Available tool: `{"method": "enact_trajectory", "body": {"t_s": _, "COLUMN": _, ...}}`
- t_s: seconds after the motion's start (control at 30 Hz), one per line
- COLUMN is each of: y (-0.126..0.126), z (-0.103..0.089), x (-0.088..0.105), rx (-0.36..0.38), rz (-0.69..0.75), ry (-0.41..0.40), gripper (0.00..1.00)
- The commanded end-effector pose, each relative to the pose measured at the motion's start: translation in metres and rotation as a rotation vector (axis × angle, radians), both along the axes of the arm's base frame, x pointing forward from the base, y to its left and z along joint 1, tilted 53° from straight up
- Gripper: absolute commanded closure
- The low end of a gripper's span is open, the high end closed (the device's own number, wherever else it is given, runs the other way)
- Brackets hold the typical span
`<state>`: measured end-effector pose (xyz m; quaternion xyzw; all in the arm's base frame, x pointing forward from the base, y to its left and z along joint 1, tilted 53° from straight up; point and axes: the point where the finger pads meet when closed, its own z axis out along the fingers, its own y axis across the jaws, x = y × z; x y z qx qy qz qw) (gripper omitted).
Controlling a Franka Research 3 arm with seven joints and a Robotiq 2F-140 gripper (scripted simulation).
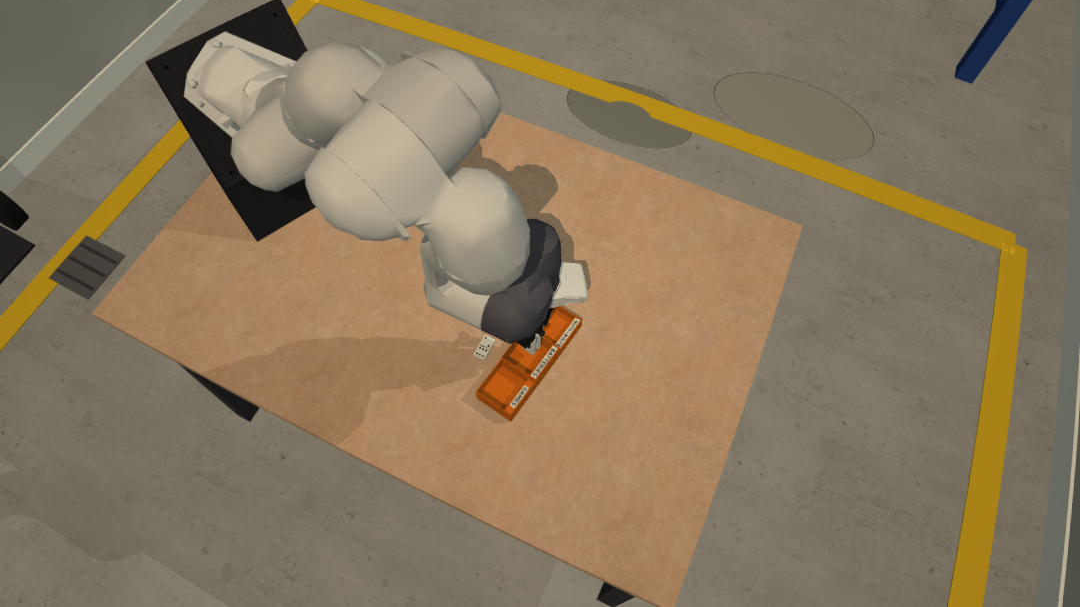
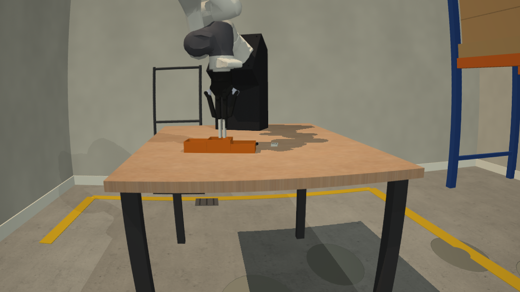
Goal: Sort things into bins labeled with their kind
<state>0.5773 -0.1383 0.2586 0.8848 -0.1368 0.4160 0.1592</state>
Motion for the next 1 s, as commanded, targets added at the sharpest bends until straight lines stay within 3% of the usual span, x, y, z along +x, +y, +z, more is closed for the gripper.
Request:
{"method": "enact_trajectory", "body": {"t_s": 0.0, "y": -0.006, "z": -0.005, "x": 0.006, "rx": 0.019, "rz": -0.023, "ry": -0.022, "gripper": 0.95}}
{"method": "enact_trajectory", "body": {"t_s": 0.33, "y": -0.014, "z": -0.018, "x": 0.021, "rx": 0.019, "rz": -0.023, "ry": -0.022, "gripper": 0.95}}
{"method": "enact_trajectory", "body": {"t_s": 0.97, "y": -0.014, "z": -0.019, "x": 0.021, "rx": 0.019, "rz": -0.023, "ry": -0.022, "gripper": 0.95}}
